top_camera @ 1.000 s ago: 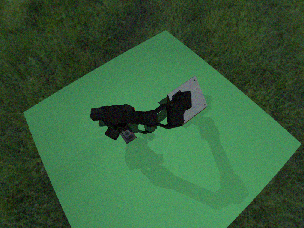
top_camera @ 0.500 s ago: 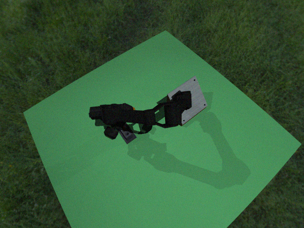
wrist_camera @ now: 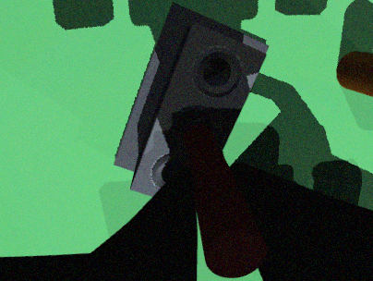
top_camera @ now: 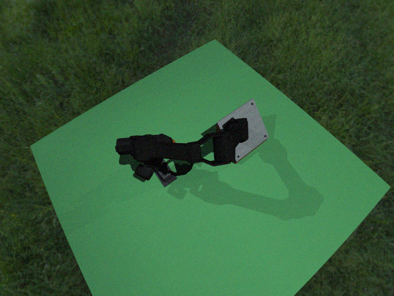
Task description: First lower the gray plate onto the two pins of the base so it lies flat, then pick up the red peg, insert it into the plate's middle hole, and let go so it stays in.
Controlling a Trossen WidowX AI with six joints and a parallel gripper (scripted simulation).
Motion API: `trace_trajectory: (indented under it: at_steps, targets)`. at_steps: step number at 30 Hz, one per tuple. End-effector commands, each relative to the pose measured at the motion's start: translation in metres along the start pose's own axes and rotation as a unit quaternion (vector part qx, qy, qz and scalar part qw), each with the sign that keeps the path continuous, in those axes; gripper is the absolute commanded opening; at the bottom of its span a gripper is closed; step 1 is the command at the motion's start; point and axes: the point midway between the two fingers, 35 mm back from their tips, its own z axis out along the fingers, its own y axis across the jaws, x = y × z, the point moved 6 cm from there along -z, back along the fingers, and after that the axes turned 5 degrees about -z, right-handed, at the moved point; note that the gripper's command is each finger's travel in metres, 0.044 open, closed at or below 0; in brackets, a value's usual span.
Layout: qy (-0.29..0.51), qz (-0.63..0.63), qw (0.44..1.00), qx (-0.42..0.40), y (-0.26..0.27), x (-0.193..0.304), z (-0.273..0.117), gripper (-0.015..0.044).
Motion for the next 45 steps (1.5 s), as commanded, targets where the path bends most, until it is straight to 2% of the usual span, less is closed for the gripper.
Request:
trace_trajectory:
  at_steps: [1, 22, 45]
  targets:
    - [-0.001, -0.002, 1.000, 0.001, 0.000, 0.000, 0.000, 0.0000]
    - [-0.001, -0.003, 1.000, 0.001, 0.000, -0.002, 0.017, 0.0000]
    - [-0.003, -0.006, 1.000, 0.002, 0.002, -0.001, 0.018, 0.0000]
